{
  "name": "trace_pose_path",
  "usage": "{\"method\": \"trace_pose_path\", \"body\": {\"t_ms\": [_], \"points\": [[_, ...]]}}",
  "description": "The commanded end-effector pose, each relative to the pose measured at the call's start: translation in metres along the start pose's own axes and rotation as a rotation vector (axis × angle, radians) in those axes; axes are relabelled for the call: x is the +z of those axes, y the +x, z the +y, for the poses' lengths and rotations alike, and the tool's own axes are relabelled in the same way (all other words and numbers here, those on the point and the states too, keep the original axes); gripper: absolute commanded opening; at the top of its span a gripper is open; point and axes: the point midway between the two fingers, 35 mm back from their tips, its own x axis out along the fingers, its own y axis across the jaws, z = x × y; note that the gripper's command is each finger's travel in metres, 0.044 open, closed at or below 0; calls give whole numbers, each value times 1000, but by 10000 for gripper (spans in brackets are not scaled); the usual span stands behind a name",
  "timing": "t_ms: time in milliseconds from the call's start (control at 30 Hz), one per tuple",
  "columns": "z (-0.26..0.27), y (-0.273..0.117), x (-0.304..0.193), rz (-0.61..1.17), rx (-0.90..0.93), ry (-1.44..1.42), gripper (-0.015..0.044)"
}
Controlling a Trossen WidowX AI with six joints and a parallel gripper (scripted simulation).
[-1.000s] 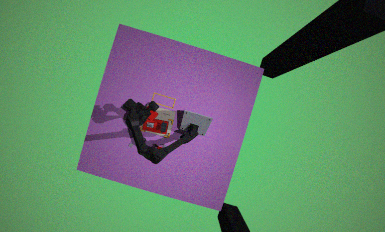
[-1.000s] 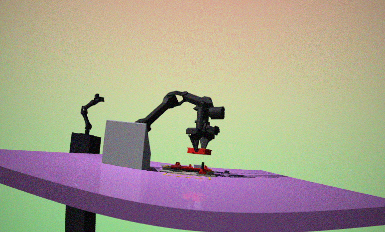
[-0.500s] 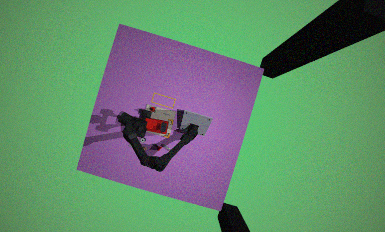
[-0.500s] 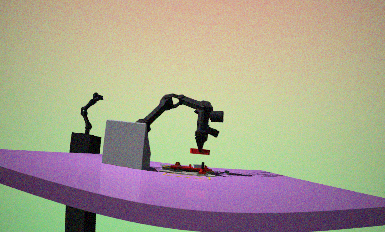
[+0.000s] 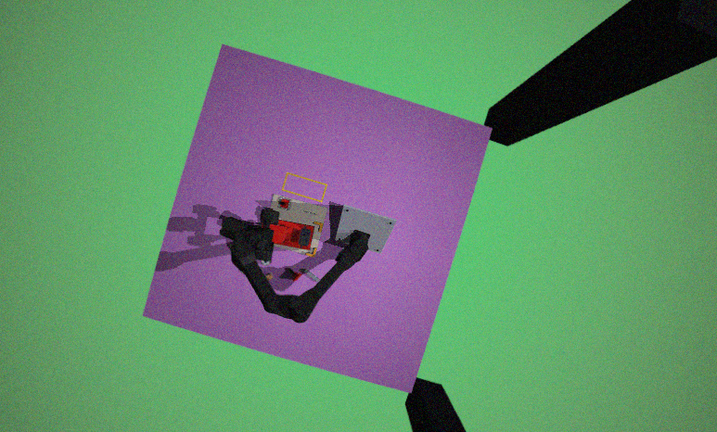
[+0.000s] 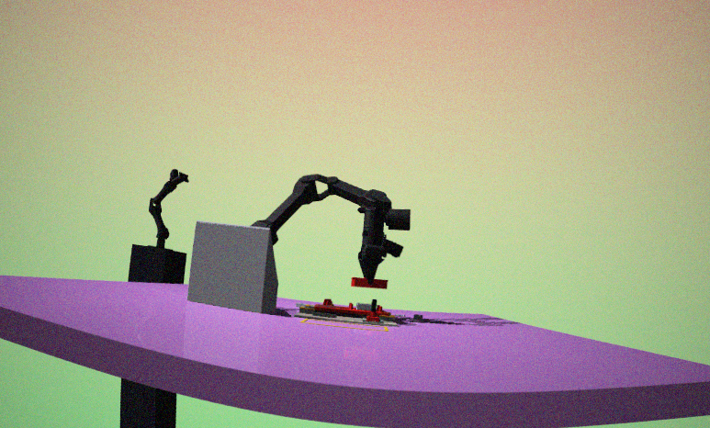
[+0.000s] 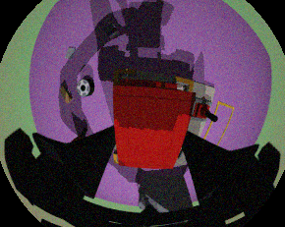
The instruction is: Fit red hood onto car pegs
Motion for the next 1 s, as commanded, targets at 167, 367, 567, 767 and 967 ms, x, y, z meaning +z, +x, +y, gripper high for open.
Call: {"method": "trace_pose_path", "body": {"t_ms": [167,367,567,767,967], "points": [[5,38,-3,5,10,4,0],[5,40,-4,5,10,4,0],[5,40,-4,5,10,4,0],[5,40,-3,5,10,4,0],[5,40,-3,5,10,4,0]]}}
